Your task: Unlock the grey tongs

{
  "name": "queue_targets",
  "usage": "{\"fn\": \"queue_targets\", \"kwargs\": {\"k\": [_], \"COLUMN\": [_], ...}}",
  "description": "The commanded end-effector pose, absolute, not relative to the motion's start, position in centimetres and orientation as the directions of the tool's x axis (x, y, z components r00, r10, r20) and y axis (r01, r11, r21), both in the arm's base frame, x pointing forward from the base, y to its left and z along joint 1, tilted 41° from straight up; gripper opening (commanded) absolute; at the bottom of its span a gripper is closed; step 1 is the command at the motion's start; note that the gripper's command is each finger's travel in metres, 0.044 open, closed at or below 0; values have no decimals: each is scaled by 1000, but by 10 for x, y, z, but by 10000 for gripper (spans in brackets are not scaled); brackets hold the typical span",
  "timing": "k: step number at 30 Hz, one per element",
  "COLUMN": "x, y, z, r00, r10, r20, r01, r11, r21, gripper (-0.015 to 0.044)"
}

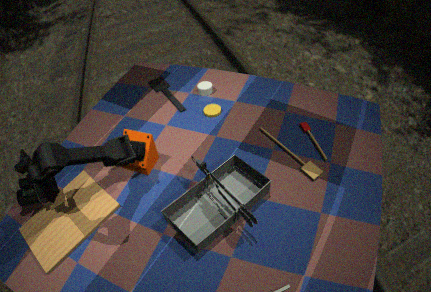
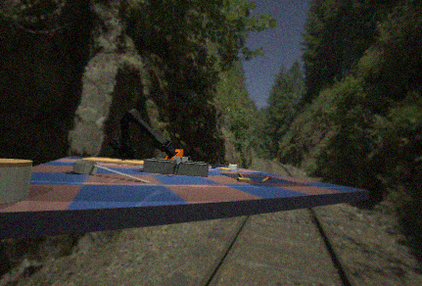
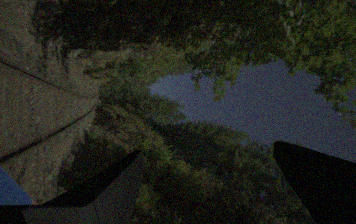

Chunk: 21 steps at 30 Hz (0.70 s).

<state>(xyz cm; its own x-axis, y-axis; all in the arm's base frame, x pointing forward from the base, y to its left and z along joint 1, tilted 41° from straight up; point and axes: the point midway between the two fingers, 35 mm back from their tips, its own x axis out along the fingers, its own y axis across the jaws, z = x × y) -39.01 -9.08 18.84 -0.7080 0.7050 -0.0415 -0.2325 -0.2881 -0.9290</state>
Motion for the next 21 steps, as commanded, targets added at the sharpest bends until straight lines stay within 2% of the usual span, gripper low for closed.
{"fn": "queue_targets", "kwargs": {"k": [1, 2, 11, 21], "x": [-390, -390, -395, -399], "y": [-91, -91, -103, -123], "z": [188, 189, 192, 211], "r00": [-709, -710, -762, -845], "r10": [704, 703, 644, 528], "r20": [-42, -42, -62, -79], "r01": [-233, -234, -267, -165], "r11": [-289, -292, -399, -399], "r21": [-928, -927, -877, -902], "gripper": [426, 440, 440, 440]}}
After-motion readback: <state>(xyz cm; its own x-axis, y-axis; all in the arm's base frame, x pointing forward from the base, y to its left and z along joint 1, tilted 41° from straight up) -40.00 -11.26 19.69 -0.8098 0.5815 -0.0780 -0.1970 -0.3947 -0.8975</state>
